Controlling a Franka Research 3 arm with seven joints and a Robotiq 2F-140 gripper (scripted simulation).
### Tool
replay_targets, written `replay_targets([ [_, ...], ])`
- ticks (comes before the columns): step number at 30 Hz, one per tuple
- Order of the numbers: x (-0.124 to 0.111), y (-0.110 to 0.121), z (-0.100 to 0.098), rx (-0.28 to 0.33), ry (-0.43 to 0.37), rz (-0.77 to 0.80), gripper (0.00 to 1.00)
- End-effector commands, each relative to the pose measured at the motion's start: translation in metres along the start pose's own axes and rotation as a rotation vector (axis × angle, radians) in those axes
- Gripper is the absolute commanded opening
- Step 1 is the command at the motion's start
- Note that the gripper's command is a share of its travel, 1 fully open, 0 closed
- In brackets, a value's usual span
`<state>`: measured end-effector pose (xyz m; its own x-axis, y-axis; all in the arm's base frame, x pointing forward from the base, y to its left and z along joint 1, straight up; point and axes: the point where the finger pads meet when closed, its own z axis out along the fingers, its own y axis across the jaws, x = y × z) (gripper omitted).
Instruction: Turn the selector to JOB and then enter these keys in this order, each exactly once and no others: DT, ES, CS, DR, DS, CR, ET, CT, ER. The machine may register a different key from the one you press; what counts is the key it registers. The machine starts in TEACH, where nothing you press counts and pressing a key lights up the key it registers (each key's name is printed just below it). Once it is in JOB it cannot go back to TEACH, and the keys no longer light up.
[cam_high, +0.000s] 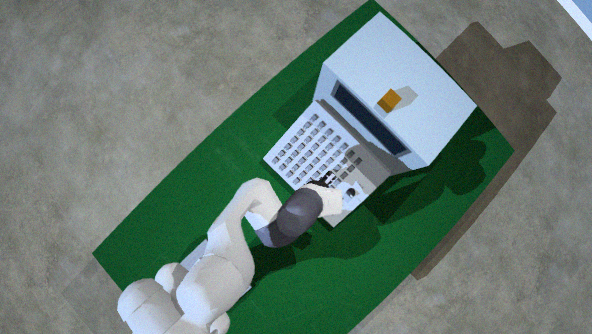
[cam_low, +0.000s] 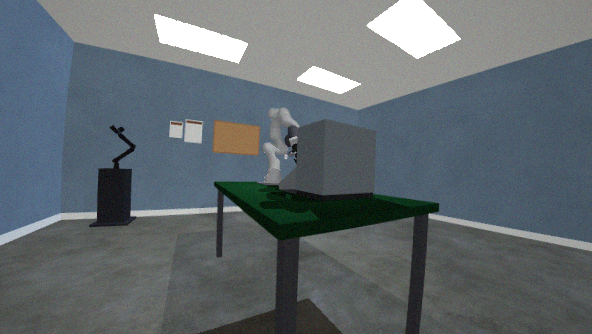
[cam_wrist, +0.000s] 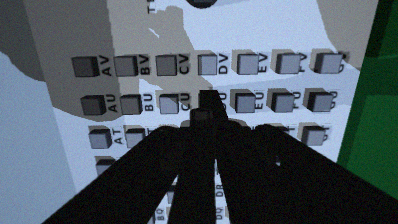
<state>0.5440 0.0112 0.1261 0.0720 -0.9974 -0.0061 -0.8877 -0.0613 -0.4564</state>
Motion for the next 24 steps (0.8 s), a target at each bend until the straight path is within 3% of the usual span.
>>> replay_targets([
  [1, 0.0004, -0.0008, 0.001, 0.003, 0.001, -0.004, 0.1],
  [24, 0.0004, -0.0008, -0.0016, 0.003, 0.001, -0.004, 0.1],
])
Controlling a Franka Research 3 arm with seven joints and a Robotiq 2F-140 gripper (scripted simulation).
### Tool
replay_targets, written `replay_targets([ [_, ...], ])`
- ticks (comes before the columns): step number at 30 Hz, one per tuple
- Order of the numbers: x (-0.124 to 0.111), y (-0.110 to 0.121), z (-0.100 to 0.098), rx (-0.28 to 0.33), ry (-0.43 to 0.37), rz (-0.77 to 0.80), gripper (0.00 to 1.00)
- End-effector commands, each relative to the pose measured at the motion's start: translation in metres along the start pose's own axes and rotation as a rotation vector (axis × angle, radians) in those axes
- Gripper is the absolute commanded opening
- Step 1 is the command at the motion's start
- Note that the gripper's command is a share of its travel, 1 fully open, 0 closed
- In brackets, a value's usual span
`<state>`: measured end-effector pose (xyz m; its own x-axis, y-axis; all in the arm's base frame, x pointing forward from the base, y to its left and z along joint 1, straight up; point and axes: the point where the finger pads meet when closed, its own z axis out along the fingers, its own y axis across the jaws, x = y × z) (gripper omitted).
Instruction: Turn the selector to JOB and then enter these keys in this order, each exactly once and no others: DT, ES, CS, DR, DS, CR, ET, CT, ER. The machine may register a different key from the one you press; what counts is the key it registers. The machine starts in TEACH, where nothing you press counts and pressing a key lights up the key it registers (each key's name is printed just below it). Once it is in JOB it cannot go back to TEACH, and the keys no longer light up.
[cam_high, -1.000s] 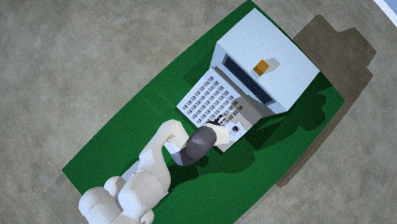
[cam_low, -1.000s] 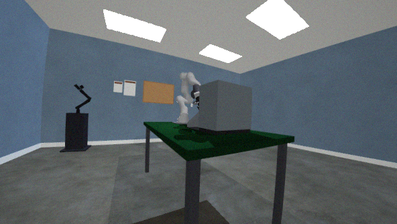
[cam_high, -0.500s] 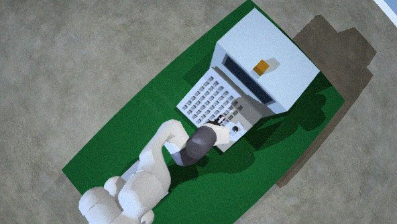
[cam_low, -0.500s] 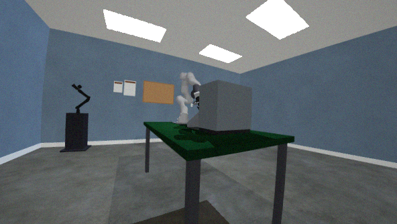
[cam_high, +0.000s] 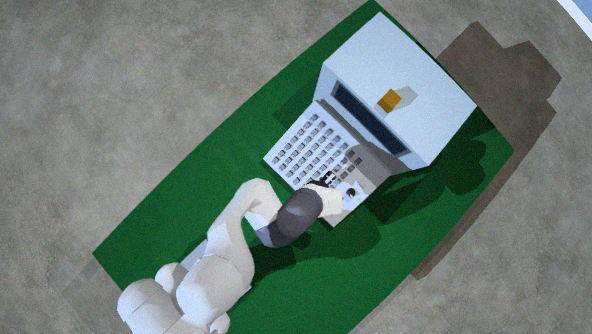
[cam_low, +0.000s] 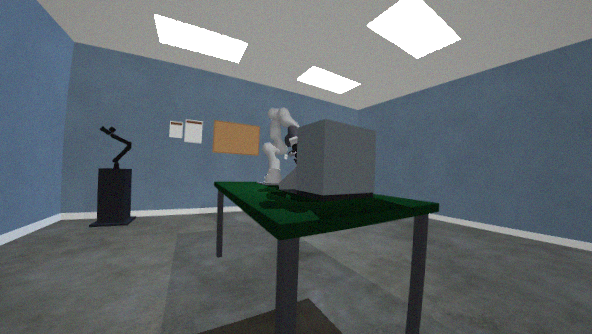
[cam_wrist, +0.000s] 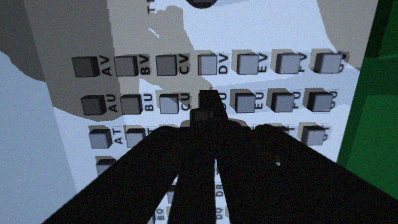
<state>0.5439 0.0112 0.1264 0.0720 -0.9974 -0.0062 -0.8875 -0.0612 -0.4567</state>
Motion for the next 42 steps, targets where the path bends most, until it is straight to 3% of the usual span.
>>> replay_targets([
  [1, 0.0, -0.001, -0.002, 0.002, 0.001, -0.004, 0.1],
  [22, 0.0, -0.001, -0.03, 0.002, 0.001, -0.004, 0.1],
  [34, 0.0, -0.002, -0.033, 0.002, 0.001, -0.004, 0.1],
  [42, 0.0, -0.055, -0.033, 0.002, 0.001, -0.004, 0.1],
])
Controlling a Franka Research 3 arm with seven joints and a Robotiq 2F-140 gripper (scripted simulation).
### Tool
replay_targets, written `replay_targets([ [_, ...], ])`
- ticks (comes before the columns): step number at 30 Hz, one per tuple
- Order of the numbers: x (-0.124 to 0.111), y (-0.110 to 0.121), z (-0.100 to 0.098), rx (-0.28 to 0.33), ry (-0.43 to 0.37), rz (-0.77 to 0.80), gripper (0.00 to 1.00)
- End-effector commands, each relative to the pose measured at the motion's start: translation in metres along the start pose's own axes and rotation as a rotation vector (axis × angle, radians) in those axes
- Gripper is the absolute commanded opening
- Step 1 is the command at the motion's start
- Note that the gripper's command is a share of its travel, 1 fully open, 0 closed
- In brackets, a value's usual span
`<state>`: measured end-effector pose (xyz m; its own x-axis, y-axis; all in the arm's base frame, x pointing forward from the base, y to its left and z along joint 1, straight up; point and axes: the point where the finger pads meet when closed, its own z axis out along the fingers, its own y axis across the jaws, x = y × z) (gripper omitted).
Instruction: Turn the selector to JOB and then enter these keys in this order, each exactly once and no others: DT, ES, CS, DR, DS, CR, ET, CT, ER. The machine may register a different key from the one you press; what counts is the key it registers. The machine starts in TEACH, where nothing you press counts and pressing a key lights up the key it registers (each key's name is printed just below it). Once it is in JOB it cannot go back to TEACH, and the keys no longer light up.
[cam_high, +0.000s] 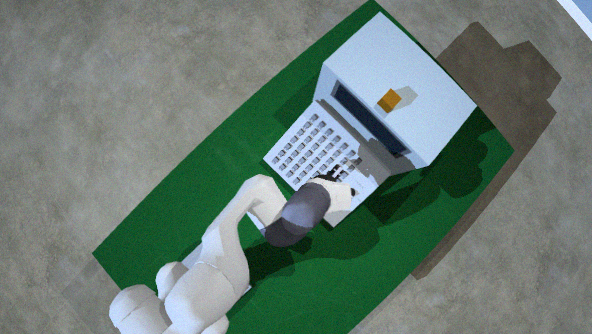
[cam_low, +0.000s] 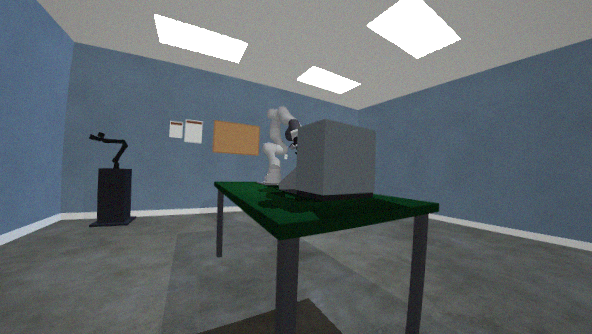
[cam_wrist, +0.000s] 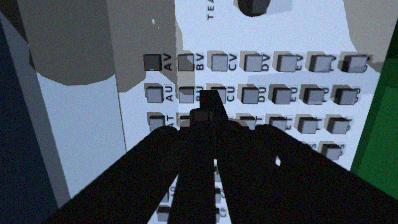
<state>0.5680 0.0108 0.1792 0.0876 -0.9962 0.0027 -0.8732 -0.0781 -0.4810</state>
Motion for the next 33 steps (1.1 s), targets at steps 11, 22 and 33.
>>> replay_targets([
  [11, -0.001, -0.023, 0.005, -0.025, 0.0, 0.014, 0.1],
  [22, -0.001, -0.023, 0.018, -0.025, 0.0, 0.014, 0.1],
  [33, -0.001, -0.023, 0.026, -0.025, 0.0, 0.014, 0.1],
])
